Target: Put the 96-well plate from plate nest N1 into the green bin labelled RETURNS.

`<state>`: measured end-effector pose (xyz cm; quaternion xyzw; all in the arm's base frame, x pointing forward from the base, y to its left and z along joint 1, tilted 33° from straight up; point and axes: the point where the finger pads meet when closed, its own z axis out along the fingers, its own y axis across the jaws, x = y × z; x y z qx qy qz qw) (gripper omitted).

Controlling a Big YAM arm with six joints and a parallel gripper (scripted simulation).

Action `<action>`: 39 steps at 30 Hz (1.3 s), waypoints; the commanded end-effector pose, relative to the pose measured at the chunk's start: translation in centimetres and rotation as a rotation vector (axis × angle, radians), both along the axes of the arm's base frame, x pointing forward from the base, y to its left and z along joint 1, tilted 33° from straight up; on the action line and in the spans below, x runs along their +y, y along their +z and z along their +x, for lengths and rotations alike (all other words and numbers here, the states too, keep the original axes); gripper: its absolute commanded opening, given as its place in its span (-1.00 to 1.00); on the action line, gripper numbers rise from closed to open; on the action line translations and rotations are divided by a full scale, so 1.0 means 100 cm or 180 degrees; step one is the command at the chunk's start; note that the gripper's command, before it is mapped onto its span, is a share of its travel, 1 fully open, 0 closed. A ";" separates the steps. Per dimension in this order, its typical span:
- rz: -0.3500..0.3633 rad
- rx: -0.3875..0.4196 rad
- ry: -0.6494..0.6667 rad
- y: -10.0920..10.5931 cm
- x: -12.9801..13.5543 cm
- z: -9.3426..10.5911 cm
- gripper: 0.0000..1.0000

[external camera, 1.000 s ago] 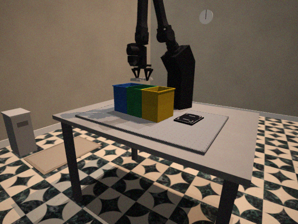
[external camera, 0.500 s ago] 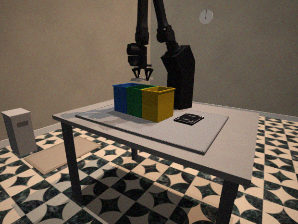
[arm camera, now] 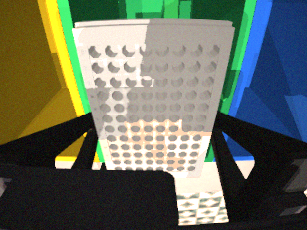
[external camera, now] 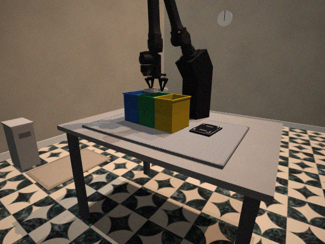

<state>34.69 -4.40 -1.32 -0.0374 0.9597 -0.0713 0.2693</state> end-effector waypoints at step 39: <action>-0.0028 -0.0155 -0.0004 0.006 -0.007 0.019 -1.00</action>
